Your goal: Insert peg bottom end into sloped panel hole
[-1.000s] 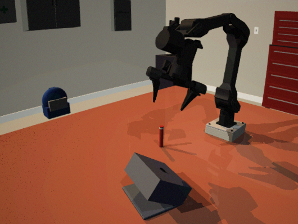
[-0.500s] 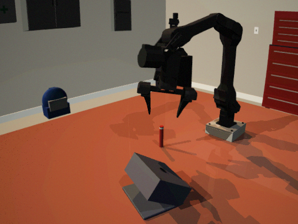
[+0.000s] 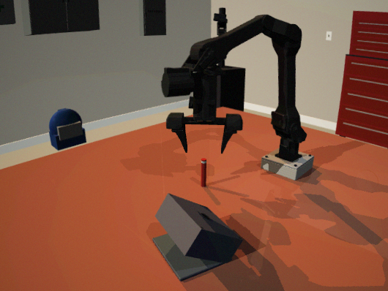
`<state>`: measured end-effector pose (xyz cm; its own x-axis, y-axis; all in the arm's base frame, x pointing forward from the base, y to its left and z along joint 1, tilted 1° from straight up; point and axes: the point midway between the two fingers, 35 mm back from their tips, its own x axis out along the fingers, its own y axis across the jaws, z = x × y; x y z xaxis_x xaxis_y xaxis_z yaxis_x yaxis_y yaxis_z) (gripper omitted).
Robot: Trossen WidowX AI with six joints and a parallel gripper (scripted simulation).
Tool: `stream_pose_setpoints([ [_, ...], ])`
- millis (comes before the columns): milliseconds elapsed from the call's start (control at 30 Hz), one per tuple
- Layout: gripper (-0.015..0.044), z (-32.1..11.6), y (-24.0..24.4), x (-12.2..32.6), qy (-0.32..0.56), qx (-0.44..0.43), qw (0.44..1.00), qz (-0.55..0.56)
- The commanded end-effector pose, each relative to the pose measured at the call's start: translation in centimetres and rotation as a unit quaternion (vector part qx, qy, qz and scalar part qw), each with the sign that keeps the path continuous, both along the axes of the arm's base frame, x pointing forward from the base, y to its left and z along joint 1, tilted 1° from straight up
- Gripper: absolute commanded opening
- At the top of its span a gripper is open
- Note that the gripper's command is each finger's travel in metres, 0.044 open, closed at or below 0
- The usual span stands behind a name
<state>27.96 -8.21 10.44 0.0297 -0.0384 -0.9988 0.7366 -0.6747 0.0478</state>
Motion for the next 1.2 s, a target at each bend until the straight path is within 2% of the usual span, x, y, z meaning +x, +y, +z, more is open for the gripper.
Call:
stream_pose_setpoints([
  [0, 0.0440, -0.6, -0.1, 0.1, 0.001, 0.003, 1.000, 0.001],
  [1167, 0.0440, -6.1, -0.3, 0.2, 0.001, 0.003, 1.000, 0.001],
])
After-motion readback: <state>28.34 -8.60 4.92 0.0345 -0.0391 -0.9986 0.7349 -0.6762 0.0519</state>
